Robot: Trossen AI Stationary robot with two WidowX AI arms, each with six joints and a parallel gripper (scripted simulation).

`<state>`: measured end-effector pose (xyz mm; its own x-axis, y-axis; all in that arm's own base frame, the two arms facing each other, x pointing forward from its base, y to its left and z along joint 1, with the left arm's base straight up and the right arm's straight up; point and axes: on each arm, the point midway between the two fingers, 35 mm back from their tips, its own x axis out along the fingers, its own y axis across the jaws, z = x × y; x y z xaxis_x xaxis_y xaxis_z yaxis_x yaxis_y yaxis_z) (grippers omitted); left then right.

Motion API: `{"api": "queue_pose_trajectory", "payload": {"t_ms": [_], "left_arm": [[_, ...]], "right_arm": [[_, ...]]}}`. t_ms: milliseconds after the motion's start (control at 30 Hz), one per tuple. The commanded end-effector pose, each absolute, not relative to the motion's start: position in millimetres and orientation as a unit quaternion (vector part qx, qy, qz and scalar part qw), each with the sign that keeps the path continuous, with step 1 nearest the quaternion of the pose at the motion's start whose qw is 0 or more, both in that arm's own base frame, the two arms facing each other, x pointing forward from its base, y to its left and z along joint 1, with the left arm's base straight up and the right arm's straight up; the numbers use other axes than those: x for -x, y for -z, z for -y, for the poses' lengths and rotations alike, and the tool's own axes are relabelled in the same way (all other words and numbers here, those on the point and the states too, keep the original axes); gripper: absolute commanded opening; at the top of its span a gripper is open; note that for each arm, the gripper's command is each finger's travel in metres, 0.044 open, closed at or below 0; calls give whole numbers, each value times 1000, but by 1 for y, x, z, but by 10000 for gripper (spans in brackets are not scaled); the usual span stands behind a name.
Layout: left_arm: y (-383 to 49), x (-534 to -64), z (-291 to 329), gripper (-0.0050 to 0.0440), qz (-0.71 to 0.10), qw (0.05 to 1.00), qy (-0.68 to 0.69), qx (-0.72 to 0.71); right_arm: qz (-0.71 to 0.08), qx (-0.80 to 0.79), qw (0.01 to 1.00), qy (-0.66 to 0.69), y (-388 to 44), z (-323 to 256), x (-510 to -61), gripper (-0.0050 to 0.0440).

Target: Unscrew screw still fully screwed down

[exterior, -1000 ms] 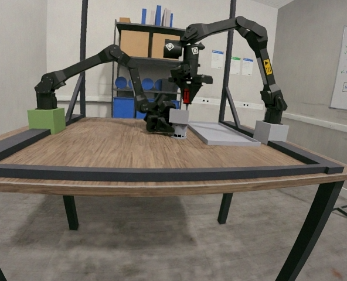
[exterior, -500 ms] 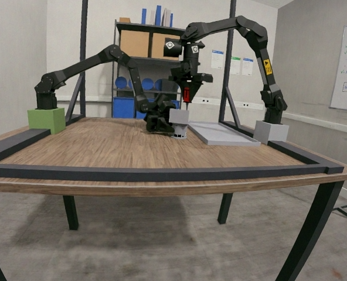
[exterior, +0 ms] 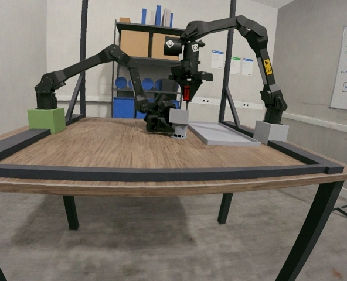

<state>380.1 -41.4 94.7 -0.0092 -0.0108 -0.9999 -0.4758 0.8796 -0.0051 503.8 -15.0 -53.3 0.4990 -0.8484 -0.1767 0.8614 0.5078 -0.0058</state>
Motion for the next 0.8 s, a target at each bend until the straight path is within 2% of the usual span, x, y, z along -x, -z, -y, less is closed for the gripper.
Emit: {"api": "queue_pose_trajectory", "payload": {"t_ms": [0, 767], "left_arm": [[-119, -386, 43, 130, -667, 704, -162, 184], [-126, -385, 43, 130, -667, 704, -162, 184]], "right_arm": [[-65, -54, 864, 496, 39, 16, -510, 245], [-65, -54, 864, 496, 39, 16, -510, 245]]}}
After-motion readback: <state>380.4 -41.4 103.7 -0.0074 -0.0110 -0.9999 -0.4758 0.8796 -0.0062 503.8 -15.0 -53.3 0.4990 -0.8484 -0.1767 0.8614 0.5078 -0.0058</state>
